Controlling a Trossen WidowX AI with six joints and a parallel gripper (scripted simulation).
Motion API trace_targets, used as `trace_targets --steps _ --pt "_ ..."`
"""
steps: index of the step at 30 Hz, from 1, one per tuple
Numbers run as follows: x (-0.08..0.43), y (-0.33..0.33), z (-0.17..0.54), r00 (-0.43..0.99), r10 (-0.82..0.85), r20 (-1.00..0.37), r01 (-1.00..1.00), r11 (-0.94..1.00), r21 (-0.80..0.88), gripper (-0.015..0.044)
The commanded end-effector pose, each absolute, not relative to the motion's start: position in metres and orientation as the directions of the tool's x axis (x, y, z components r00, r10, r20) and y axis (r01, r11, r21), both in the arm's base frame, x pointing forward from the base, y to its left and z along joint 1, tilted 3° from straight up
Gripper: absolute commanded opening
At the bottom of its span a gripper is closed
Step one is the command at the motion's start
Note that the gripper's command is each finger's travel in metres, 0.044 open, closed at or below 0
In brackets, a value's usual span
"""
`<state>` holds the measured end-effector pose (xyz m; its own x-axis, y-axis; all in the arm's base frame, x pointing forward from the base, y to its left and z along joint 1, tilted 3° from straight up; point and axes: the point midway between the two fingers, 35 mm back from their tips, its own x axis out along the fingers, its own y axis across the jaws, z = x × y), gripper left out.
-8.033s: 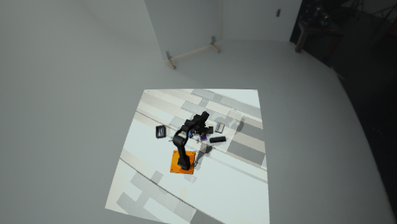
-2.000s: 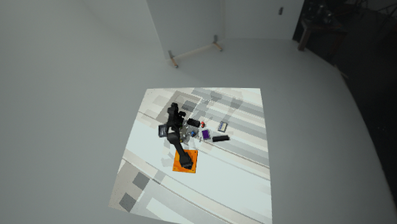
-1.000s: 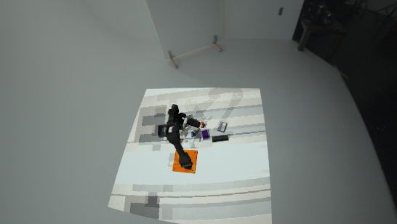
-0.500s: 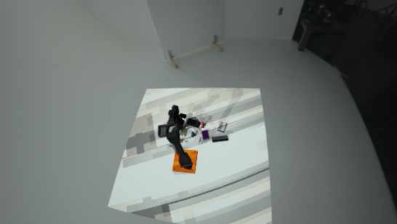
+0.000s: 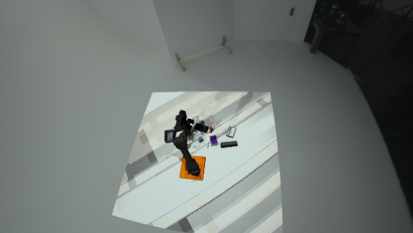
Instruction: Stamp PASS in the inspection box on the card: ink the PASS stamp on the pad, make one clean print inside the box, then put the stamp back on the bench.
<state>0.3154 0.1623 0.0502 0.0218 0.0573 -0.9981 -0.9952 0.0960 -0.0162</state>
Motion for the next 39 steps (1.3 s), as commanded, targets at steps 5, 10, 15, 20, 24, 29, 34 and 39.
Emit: trace_targets --steps 5,10,15,20,24,29,34,39 --pt "0.3147 0.1626 0.0485 0.020 0.060 -0.998 -0.995 0.095 -0.014 0.0000" --pt "0.3147 0.1627 0.0474 0.020 0.060 -0.998 -0.995 0.095 -0.014 0.0000" --pt "0.3147 0.1628 0.0464 0.020 0.060 -0.998 -0.995 0.095 -0.014 0.0000" --pt "0.3147 0.1628 0.0454 0.020 0.060 -0.998 -0.995 0.095 -0.014 0.0000" --pt "0.3147 0.1629 0.0444 0.020 0.060 -0.998 -0.995 0.095 -0.014 0.0000" --pt "0.3147 0.1629 0.0444 0.020 0.060 -0.998 -0.995 0.095 -0.014 0.0000" --pt "0.3147 0.1629 0.0435 0.020 0.060 -0.998 -0.995 0.095 -0.014 0.0000" --pt "0.3147 0.1629 0.0434 0.020 0.060 -0.998 -0.995 0.095 -0.014 0.0000"
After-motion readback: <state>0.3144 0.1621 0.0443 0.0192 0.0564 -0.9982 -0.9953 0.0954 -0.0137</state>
